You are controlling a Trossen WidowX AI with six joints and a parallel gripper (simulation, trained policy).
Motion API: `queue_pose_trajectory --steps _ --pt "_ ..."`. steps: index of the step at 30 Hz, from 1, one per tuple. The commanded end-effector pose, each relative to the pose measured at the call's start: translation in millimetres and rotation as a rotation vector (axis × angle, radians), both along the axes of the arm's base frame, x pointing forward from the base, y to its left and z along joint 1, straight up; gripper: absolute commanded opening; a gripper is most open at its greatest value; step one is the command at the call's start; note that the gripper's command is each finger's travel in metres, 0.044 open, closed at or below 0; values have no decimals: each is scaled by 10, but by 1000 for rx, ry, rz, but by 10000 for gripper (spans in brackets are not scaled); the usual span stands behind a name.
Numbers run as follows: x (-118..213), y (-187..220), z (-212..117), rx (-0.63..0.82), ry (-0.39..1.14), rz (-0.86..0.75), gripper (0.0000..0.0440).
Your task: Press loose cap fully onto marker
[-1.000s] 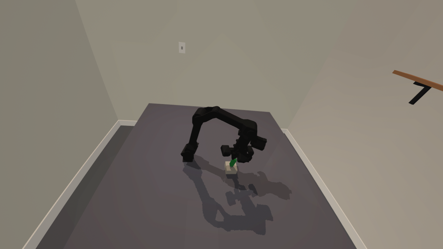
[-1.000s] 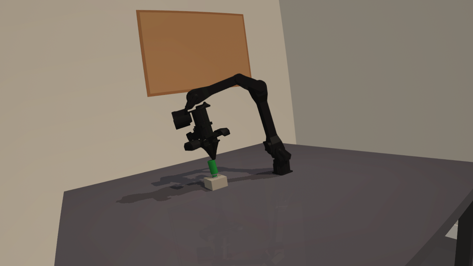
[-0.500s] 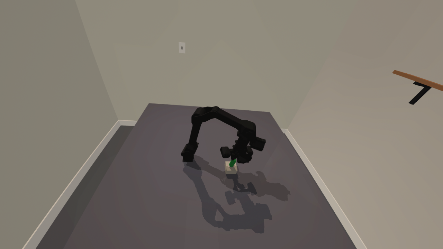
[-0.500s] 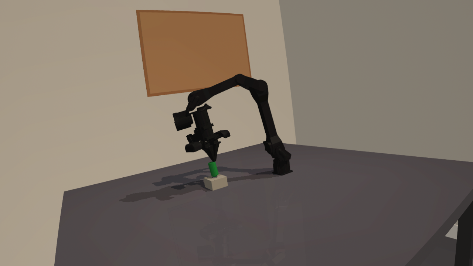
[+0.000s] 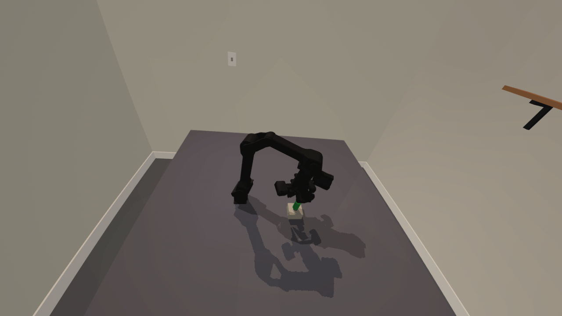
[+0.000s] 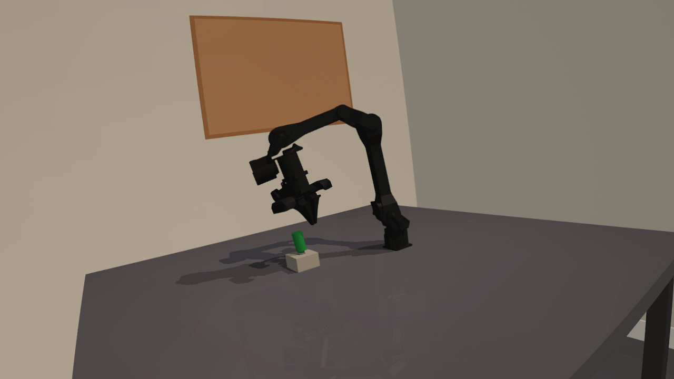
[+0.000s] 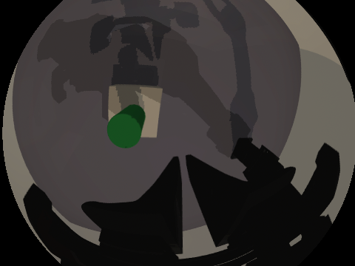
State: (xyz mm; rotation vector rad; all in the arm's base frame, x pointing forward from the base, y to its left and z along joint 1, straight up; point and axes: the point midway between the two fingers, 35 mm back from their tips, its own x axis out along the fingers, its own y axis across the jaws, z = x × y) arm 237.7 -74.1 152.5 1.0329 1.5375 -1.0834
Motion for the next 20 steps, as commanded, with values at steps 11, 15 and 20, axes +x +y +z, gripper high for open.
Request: queue_pose_trajectory --steps 11,15,20 --pt "-188 -15 212 27 -78 37 36" --pt "-236 -13 236 32 -96 52 38" --pt "-290 -9 262 34 -121 71 42"
